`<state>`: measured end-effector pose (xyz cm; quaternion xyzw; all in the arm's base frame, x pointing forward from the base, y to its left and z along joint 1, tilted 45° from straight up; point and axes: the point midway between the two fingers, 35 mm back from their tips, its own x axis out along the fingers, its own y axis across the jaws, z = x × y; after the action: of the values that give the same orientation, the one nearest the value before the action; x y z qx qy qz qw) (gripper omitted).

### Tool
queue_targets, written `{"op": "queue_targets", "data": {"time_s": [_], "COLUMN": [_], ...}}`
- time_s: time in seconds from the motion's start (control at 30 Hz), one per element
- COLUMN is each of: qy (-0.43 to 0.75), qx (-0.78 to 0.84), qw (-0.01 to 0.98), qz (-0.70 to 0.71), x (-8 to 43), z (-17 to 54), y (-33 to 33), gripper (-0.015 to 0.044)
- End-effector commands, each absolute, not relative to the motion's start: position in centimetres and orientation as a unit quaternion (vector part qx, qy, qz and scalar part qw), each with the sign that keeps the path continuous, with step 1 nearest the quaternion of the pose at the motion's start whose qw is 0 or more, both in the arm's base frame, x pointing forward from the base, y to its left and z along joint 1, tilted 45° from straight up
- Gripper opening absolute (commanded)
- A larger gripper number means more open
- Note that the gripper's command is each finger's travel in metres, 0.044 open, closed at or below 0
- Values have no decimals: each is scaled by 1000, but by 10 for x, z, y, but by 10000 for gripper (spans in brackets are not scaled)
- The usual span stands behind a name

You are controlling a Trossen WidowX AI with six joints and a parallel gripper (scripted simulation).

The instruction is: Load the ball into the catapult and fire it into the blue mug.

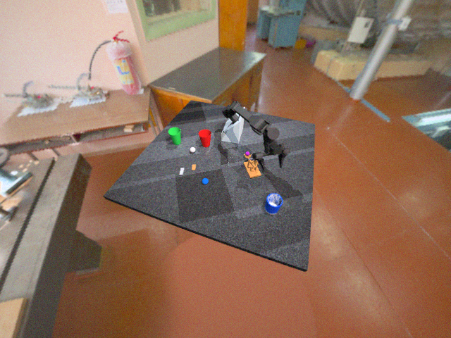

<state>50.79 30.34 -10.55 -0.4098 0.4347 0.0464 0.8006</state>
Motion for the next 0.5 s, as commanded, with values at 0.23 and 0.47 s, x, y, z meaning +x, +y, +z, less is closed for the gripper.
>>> {"op": "queue_targets", "data": {"time_s": [0.23,0.47], "qy": [429,429], "qx": [-412,-412], "qw": [803,802], "qz": [46,46], "x": [510,515], "z": [-105,-99], "y": [305,300], "gripper": [440,414]}}
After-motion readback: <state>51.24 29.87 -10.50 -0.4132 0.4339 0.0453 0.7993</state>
